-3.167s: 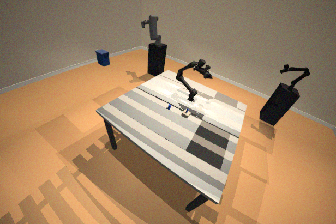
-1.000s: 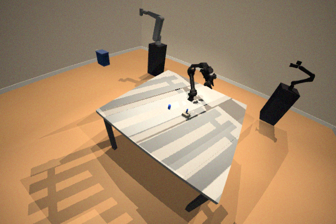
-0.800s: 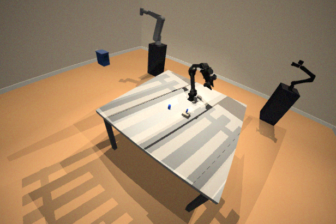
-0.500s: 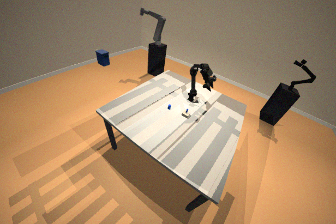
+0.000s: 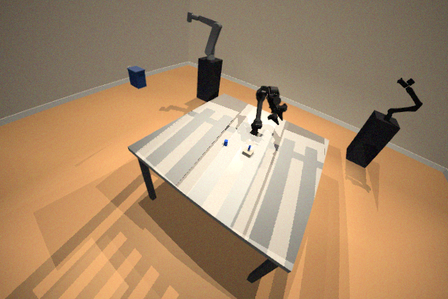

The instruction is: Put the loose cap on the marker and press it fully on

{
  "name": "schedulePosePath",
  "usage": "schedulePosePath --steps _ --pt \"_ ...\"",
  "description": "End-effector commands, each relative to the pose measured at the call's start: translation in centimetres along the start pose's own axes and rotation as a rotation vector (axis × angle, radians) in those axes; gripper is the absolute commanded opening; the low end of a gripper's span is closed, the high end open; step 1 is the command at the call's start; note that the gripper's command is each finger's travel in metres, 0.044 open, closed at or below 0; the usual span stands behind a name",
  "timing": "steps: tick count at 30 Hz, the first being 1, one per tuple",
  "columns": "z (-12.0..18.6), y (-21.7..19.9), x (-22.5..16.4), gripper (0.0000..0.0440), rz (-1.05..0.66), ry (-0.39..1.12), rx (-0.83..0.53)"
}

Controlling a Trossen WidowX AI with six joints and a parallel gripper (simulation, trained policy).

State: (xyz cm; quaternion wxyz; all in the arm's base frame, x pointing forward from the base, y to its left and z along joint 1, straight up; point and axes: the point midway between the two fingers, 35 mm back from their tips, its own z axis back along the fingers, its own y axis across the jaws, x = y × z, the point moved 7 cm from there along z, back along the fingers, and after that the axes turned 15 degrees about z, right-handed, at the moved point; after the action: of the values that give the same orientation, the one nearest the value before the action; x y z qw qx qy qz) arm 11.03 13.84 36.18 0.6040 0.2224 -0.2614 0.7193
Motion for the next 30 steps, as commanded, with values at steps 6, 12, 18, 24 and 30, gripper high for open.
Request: schedulePosePath --steps 6,12,18,24,30 --pt "0.1 -2.2 -0.9 0.0326 -0.042 0.026 -0.014" --pt "0.2 -3.7 -1.8 0.0326 -0.072 0.048 -0.026" --pt "0.4 -5.1 -2.8 0.0325 -0.101 0.069 -0.039" --pt "0.8 -6.5 -4.0 0.0325 -0.13 0.089 -0.053" --pt "1.2 -7.8 -5.2 0.0325 -0.158 0.109 -0.065"
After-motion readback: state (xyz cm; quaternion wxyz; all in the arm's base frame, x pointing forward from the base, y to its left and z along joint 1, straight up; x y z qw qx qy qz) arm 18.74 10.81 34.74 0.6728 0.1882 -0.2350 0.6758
